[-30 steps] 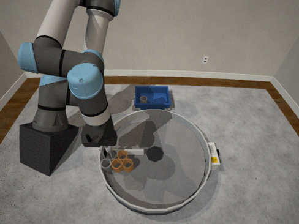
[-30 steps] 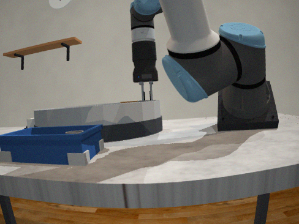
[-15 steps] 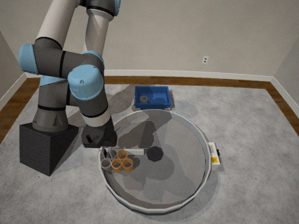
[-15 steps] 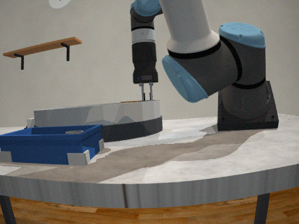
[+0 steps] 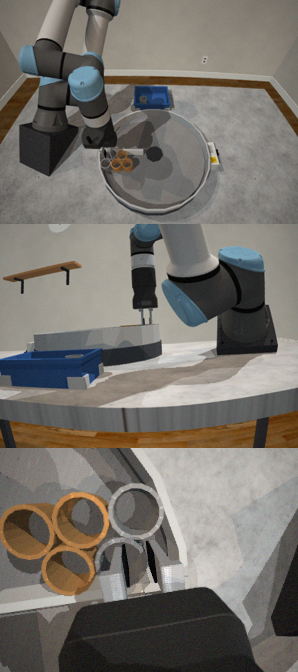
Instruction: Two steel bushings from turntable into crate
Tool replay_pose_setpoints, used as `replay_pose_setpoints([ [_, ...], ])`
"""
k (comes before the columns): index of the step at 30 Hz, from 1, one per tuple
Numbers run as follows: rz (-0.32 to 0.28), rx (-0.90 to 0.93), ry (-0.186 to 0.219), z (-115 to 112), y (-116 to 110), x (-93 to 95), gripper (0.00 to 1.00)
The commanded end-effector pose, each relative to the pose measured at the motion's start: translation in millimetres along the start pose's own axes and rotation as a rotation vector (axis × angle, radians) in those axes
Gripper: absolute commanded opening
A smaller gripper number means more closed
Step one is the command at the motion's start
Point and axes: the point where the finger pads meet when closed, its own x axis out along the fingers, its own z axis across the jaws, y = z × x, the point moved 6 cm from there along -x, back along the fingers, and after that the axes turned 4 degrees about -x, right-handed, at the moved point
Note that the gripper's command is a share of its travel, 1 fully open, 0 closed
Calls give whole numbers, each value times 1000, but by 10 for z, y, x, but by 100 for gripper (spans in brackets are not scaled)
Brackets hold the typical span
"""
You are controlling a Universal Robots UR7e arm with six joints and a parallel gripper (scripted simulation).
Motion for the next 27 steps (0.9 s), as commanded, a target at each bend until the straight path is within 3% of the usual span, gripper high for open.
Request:
replay_pose_setpoints([
  [1, 1, 0, 0, -1, 3, -2, 45],
  [27, 1, 0, 0, 31, 1, 40, 45],
])
